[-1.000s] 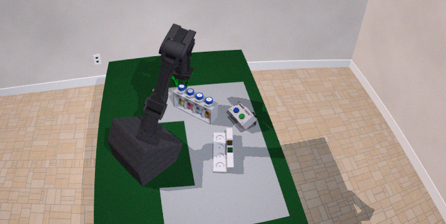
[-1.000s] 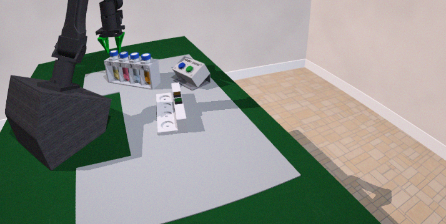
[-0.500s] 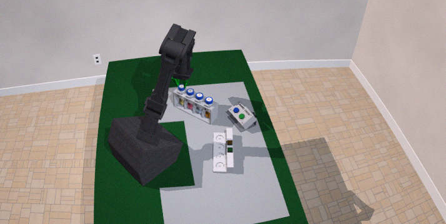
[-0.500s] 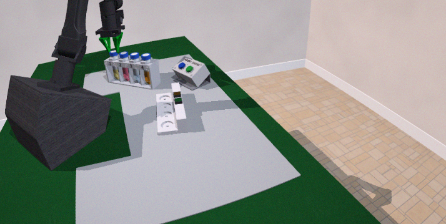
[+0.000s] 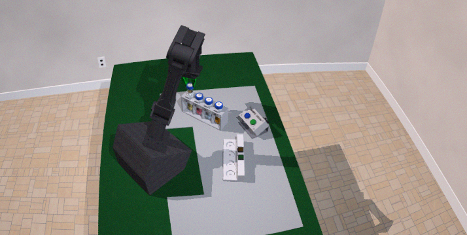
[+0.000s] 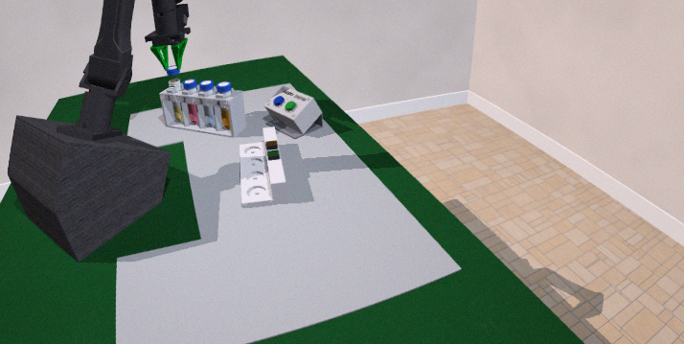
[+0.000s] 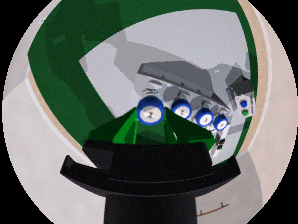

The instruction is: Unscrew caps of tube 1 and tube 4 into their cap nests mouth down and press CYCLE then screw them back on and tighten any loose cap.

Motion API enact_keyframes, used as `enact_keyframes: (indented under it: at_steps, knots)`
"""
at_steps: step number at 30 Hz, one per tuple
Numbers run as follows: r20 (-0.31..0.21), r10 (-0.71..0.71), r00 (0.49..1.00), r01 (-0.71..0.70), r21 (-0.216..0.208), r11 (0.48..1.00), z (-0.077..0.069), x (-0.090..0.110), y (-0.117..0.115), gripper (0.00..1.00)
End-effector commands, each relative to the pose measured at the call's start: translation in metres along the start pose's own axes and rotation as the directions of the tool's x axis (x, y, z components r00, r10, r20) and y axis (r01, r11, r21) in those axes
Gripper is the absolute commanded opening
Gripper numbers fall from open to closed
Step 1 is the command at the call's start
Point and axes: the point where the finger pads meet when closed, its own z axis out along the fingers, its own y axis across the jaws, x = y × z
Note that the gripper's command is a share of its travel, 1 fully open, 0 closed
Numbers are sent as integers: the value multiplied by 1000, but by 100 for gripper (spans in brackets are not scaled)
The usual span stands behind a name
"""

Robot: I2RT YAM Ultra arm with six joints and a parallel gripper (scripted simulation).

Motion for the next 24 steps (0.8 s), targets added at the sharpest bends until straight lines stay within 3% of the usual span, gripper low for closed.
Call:
enact_keyframes:
  at_steps: [1, 5, 7, 10, 12, 14, 18, 19, 23, 24]
  knots:
    - [-6, 0, 1000, 0, 0, 1000, -9, 3, -1, 0]
    - [-6, 0, 1000, 0, 0, 1000, -9, 3, -1, 0]
    - [-6, 166, 986, -166, 2, 986, -9, 12, -14, 0]
    - [-5, 405, 914, -405, 4, 914, -10, 27, -35, 0]
    - [-5, 405, 914, -405, 4, 914, -10, 27, -35, 0]
    - [-4, 550, 835, -550, 6, 835, -10, 37, -48, 0]
    - [0, 781, 625, -781, 10, 625, -10, 56, -76, 0]
    - [-1, 793, 609, -793, 8, 609, -10, 56, -76, 0]
    - [4, 944, 329, -944, 11, 329, -10, 76, -103, 0]
    - [3, 948, 317, -948, 9, 317, -10, 76, -103, 0]
